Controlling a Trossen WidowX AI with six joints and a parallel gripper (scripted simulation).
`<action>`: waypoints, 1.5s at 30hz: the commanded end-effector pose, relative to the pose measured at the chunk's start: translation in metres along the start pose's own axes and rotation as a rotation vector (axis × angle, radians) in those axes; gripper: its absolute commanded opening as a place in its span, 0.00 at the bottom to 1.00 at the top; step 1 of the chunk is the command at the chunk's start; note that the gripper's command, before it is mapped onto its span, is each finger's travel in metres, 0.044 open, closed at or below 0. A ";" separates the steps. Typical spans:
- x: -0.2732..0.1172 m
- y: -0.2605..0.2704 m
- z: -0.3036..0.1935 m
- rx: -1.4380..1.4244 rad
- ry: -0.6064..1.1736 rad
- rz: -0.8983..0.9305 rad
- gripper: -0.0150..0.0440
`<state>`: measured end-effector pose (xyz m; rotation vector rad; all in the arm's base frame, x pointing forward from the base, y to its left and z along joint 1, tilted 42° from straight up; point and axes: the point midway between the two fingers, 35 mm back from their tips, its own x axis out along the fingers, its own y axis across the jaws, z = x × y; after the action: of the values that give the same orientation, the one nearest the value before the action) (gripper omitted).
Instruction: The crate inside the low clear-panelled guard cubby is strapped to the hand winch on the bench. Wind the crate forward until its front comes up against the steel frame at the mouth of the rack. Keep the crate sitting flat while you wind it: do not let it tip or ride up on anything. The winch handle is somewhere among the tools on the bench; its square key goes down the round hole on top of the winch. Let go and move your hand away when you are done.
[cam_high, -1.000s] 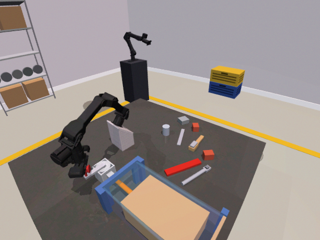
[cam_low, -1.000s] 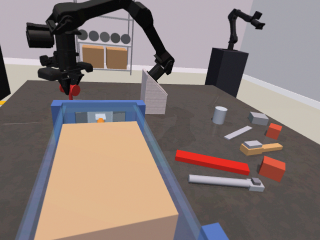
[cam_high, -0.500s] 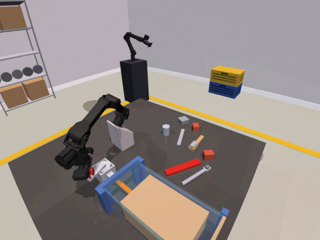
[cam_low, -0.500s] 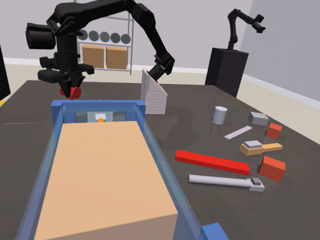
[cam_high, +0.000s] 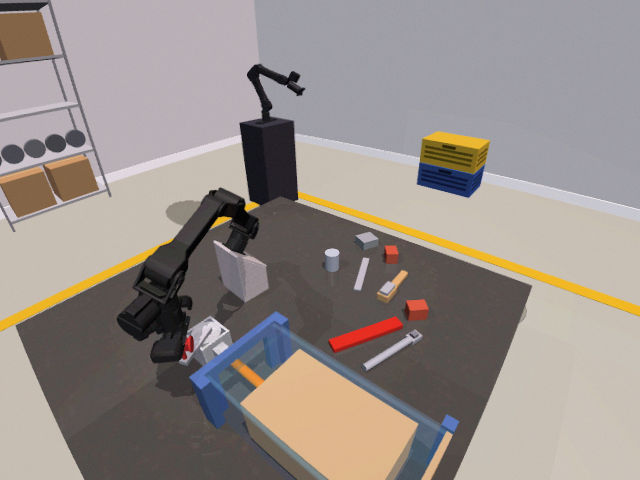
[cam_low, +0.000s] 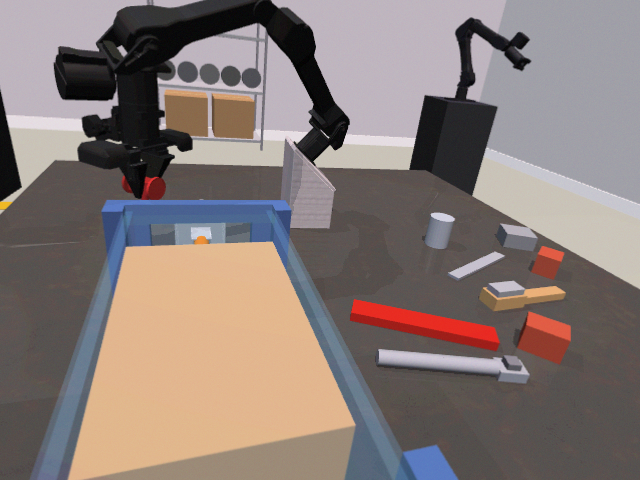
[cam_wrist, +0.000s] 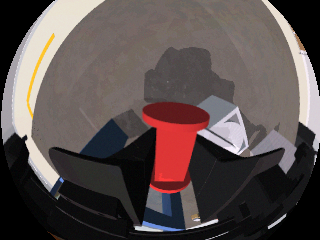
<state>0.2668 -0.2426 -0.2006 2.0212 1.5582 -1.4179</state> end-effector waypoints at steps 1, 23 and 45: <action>0.003 0.008 -0.028 -0.026 0.030 0.001 0.25; 0.003 0.007 -0.061 -0.027 0.032 0.000 0.25; 0.003 -0.004 -0.092 -0.027 0.035 -0.001 0.25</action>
<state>0.3097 -0.1935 -0.1625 2.0280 1.5521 -1.3765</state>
